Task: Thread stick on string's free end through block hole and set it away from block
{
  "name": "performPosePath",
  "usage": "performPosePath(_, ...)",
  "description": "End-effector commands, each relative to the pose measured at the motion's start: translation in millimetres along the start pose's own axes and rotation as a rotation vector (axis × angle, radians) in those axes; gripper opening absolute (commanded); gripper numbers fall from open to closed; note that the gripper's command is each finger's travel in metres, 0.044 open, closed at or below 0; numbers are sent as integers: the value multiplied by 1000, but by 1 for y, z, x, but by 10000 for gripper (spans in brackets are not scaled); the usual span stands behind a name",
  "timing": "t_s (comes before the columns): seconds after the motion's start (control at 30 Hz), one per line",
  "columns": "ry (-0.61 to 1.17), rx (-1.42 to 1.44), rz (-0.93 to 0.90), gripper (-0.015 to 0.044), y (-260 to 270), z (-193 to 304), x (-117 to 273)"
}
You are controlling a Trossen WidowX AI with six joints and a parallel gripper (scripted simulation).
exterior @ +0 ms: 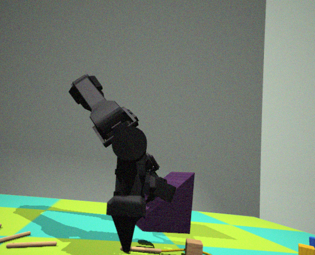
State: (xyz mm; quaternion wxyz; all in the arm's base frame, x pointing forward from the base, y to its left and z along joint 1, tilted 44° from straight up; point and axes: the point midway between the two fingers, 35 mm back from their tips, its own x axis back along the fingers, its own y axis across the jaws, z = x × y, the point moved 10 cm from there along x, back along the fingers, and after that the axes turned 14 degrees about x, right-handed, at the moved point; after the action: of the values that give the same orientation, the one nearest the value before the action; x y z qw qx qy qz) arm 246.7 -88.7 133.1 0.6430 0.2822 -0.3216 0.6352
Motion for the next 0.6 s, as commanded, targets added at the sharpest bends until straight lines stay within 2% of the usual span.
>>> performPosePath(0.0,-2,5,-6,157,1,0,0)
performPosePath(0.07,-4,4,-5,210,-1,-1,10)
performPosePath(0.23,-3,0,0,210,-3,-7,77)
performPosePath(0.57,-3,0,0,210,-3,-7,80)
